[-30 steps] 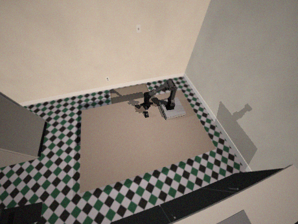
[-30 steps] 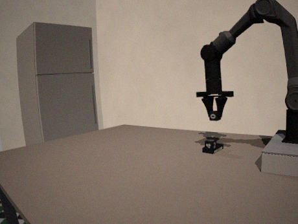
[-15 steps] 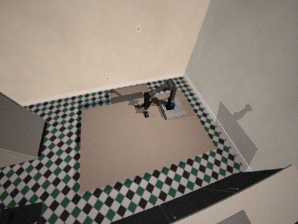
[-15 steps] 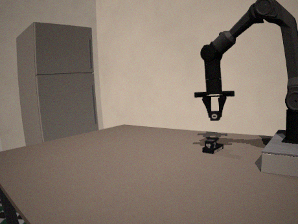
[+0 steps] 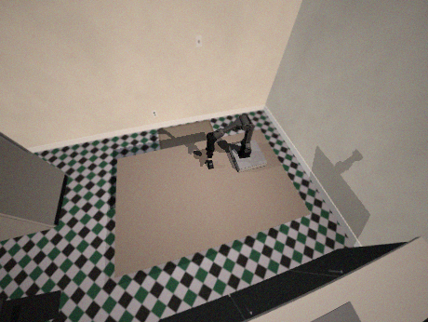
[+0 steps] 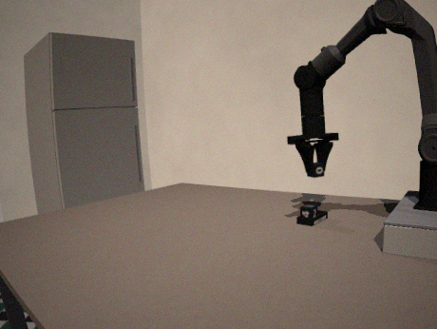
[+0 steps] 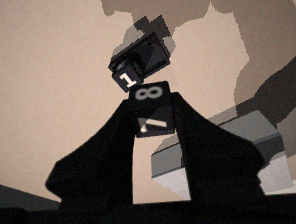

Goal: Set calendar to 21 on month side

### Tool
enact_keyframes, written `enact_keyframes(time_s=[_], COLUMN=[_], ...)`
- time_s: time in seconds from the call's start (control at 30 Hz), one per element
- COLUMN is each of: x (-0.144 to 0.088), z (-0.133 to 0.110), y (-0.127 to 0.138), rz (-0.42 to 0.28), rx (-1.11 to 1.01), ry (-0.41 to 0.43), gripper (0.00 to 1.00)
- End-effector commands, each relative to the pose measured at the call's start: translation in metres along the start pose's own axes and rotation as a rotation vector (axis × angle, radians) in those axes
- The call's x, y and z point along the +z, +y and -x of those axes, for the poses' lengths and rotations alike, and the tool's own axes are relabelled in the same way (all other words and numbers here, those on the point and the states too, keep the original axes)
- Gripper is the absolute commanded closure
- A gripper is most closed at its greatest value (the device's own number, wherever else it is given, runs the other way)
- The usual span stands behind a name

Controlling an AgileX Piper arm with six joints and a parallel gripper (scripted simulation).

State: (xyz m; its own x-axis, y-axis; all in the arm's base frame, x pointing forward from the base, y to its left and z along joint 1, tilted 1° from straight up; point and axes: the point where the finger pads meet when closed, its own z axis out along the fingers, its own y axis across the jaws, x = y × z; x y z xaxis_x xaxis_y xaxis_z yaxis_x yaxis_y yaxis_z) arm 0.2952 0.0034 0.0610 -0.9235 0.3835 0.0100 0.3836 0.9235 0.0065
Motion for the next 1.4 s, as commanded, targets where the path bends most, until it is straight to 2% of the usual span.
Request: enact_keyframes(time_s=[0.0, 0.27, 0.33, 0.6, 0.8, 1.13, 1.37], x=[-0.0007, -0.0006, -0.0006, -0.0007, -0.0007, -0.0007, -0.0008], z=[0.0011, 0.0013, 0.0013, 0.0015, 0.0016, 0.0016, 0.0017], y=[0.0005, 0.0007, 0.0007, 0.0009, 0.001, 0.0011, 0.0011], rz=[0.006, 0.006, 0.006, 0.005, 0.005, 0.004, 0.003], rx=[-0.115, -0.755, -0.755, -1.328, -1.653, -1.902, -1.966], ry=[0.0, -0.001, -0.001, -0.003, -0.004, -0.004, -0.005], gripper=[0.62, 0.62, 0.62, 0.62, 0.62, 0.62, 0.62])
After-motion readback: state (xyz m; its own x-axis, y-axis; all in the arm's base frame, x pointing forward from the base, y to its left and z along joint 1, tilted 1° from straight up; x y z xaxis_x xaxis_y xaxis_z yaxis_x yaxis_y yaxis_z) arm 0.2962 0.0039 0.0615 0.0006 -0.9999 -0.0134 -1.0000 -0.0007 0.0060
